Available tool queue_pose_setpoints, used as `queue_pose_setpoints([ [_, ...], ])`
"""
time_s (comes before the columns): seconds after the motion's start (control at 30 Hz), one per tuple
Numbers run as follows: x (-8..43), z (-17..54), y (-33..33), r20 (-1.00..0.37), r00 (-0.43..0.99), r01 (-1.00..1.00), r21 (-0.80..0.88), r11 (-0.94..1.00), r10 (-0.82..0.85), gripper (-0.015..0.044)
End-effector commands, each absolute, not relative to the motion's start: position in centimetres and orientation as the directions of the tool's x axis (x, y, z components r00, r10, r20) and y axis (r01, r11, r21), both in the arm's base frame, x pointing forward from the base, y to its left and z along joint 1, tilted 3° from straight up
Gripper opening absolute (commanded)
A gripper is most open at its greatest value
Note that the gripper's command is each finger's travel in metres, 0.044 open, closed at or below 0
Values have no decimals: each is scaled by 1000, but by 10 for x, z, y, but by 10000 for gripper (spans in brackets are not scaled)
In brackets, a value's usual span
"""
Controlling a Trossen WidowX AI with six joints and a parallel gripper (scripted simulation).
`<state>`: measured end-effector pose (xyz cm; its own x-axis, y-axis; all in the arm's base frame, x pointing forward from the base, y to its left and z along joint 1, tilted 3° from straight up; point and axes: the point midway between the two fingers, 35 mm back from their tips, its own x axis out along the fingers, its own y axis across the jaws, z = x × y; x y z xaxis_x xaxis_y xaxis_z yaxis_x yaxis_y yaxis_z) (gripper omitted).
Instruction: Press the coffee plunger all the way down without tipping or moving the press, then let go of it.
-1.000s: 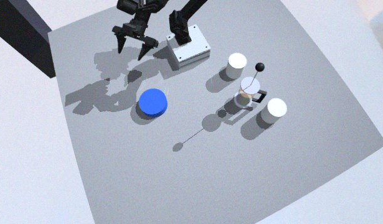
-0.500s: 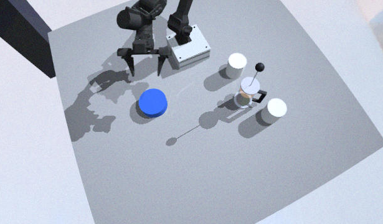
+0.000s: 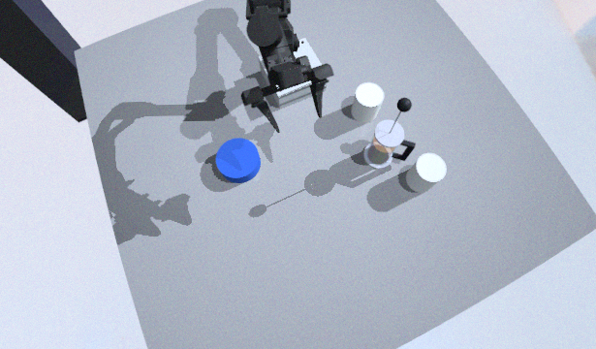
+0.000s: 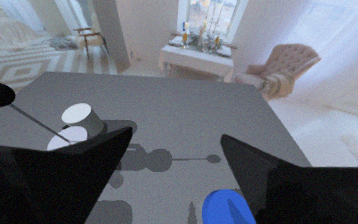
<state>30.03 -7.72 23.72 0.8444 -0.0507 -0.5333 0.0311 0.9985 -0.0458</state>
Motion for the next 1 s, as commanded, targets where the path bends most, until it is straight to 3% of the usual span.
queue_pose_setpoints([
  [0.0,314,250,-40,-531,847,-45,-44,998,15,440],
  [0.47,314,304,131,-501,816,-352,-39,935,286,440],
  [0.97,316,246,129,-500,817,-352,-39,935,287,440],
])
